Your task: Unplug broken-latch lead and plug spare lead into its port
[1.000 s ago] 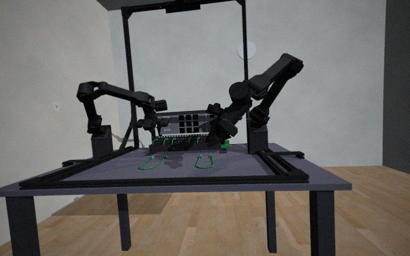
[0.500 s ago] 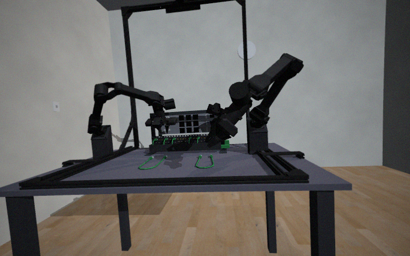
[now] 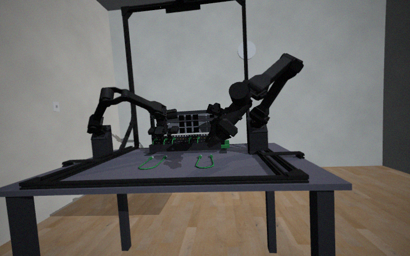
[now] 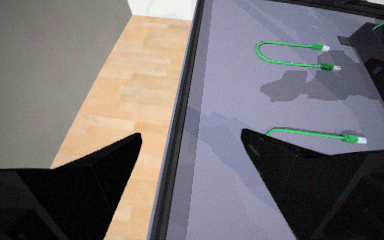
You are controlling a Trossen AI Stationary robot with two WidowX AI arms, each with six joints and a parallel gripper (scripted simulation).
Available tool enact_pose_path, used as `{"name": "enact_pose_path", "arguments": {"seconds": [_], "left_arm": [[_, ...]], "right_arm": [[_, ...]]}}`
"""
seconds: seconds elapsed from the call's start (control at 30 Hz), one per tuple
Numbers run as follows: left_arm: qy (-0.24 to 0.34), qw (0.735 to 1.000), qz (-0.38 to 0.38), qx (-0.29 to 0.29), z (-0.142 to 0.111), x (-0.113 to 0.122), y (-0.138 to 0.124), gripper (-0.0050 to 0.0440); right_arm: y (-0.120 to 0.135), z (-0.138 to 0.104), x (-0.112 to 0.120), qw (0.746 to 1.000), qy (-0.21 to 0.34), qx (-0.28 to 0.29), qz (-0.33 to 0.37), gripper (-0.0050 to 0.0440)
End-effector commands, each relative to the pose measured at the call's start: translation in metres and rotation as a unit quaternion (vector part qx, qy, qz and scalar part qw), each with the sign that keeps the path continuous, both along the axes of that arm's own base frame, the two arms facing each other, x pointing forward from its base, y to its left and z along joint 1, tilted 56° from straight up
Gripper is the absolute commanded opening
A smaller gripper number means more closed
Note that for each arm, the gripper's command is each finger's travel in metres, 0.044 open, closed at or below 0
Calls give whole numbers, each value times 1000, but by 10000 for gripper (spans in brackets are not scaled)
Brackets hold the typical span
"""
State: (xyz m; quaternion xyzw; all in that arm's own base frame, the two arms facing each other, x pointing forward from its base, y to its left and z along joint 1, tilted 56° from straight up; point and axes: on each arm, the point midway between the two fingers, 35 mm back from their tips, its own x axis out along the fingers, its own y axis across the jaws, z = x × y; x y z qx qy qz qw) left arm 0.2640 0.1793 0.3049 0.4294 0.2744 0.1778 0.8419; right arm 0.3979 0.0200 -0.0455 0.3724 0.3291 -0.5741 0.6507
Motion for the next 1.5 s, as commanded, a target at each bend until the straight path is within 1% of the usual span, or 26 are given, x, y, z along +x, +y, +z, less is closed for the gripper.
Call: {"name": "enact_pose_path", "arguments": {"seconds": [0.0,0.13,0.17,1.27,1.3,1.47], "left_arm": [[0,1000,0,0,0,0,0,440],[0,1000,0,0,0,0,0,440],[0,1000,0,0,0,0,0,440],[0,1000,0,0,0,0,0,440],[0,1000,0,0,0,0,0,440],[0,1000,0,0,0,0,0,440]], "right_arm": [[1,0,1,1000,-1,-2,5,176],[1,0,1,1000,-1,-2,5,176],[1,0,0,1000,-1,0,1,0],[1,0,0,1000,-1,0,2,0],[1,0,0,1000,-1,0,2,55],[1,0,0,1000,-1,0,2,55]]}}
